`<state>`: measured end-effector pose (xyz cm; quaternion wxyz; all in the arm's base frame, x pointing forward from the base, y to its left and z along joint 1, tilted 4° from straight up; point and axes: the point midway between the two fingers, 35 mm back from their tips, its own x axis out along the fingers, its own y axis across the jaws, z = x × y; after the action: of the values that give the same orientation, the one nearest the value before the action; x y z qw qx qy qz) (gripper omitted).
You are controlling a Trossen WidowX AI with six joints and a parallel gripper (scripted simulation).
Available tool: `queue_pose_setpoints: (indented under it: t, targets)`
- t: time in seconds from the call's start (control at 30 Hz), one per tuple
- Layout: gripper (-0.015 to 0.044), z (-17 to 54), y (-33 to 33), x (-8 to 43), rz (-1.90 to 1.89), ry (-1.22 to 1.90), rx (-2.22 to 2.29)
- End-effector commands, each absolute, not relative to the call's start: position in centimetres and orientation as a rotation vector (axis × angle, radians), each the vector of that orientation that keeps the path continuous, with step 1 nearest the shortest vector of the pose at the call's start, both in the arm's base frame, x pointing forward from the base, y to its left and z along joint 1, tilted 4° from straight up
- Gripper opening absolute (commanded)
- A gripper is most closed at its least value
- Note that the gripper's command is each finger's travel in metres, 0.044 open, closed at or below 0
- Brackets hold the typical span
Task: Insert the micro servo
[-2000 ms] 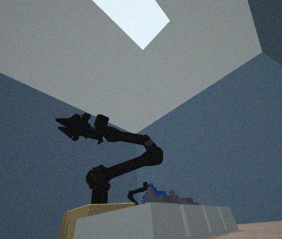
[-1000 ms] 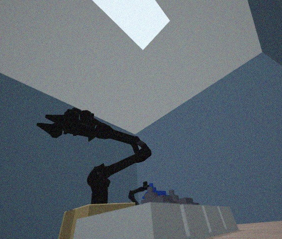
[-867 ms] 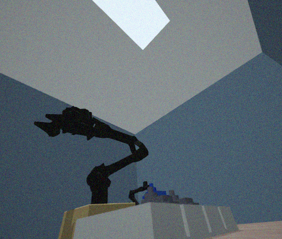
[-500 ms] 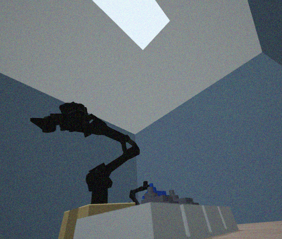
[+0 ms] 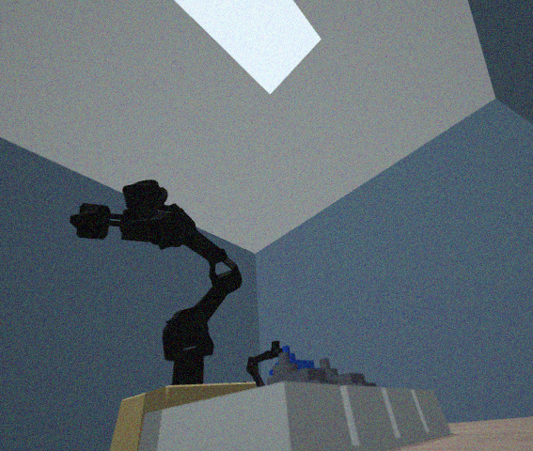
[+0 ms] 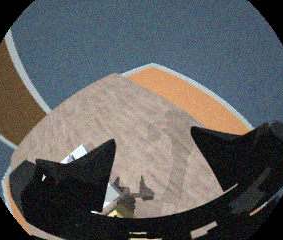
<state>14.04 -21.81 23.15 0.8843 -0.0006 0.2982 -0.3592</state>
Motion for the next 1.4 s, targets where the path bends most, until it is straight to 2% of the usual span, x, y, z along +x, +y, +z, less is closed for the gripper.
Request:
queue_pose_setpoints:
  t: [0.0, 0.73, 1.37]
  targets:
    - [0.0440, 22.3, -20.9, 15.7, -0.660, 0.674, -0.022]
    - [0.0440, 17.0, -12.2, 23.5, -0.105, 0.963, -0.234]
    - [0.0440, 12.9, -2.3, 25.8, 0.391, 1.171, -0.548]
